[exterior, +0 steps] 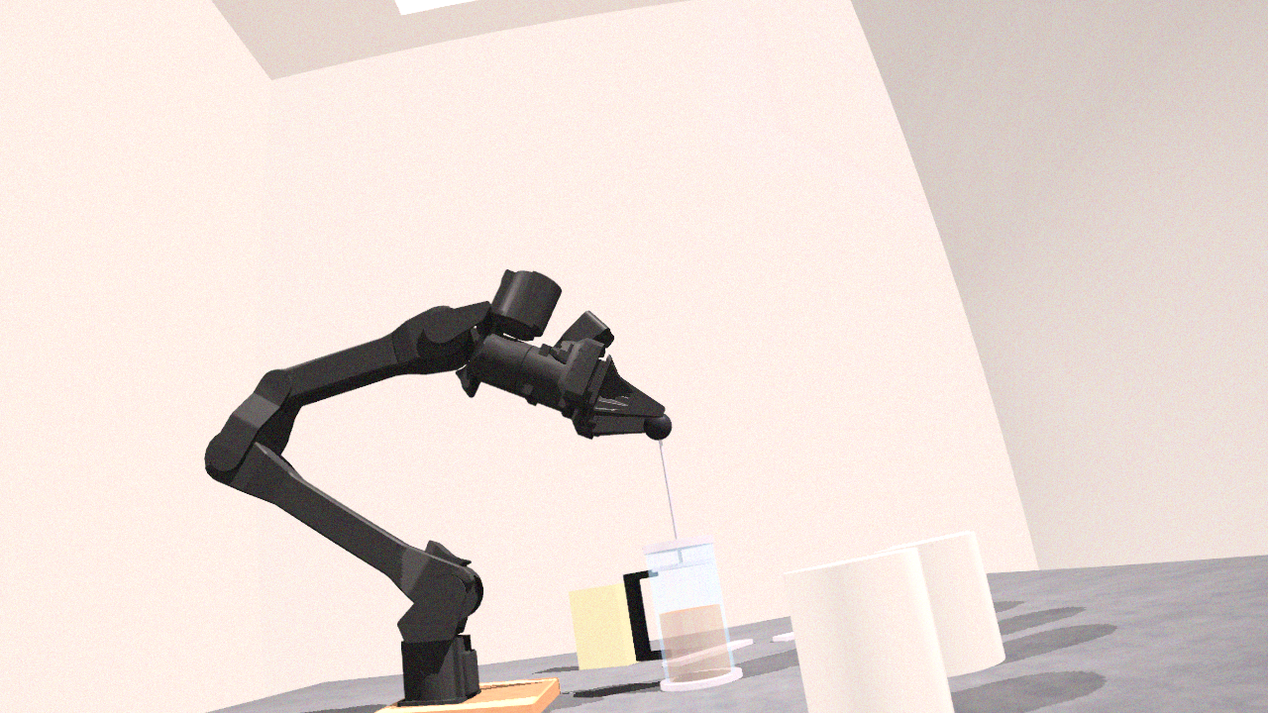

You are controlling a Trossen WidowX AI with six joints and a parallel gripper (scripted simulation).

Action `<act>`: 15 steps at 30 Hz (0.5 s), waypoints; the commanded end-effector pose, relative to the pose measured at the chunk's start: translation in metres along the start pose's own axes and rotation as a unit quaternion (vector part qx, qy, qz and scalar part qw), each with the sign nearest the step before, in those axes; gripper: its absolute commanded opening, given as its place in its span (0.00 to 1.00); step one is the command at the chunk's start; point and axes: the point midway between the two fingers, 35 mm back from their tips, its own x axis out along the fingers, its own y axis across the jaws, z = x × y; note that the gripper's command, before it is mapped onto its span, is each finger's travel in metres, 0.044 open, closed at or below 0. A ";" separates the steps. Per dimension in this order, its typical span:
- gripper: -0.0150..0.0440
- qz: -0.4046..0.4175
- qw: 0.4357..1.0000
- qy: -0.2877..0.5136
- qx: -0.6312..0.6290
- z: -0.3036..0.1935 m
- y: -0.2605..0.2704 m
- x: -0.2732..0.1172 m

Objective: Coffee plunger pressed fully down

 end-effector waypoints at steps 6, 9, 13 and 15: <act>0.46 0.001 1.000 0.004 -0.003 -0.003 0.000 0.002; 0.46 0.001 1.000 0.004 -0.003 -0.003 0.000 0.002; 0.46 0.001 1.000 0.004 -0.003 -0.003 0.000 0.002; 0.46 0.001 1.000 0.004 -0.003 -0.003 0.000 0.002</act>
